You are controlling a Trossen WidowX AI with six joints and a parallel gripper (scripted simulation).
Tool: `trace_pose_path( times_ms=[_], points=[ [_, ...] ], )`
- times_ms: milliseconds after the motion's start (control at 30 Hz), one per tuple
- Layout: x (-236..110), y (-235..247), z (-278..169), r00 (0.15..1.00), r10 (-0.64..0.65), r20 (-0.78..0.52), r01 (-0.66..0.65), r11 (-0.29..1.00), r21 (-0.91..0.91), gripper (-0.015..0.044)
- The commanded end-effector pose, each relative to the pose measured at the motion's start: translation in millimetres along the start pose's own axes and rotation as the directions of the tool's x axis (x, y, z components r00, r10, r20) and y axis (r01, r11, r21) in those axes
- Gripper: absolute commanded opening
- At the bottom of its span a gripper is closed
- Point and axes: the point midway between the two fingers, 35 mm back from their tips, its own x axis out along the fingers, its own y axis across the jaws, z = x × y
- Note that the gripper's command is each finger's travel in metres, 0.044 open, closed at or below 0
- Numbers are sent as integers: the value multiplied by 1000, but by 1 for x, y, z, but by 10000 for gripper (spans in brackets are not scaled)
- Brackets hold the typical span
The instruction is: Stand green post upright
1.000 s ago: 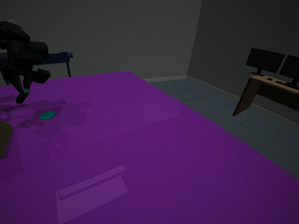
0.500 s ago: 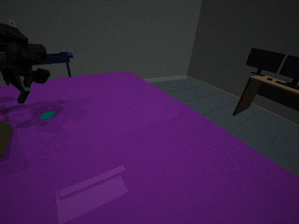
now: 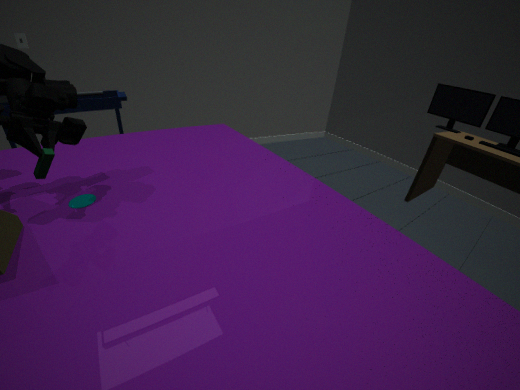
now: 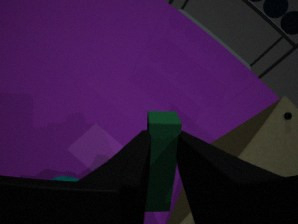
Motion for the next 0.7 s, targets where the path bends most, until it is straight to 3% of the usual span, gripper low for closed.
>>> trace_pose_path(
  times_ms=[0,667],
  points=[
    [-1,0,1,999,11,32,-12,1000,17,23],
    [-8,4,4,985,64,159,-75,995,66,23]
  ],
)
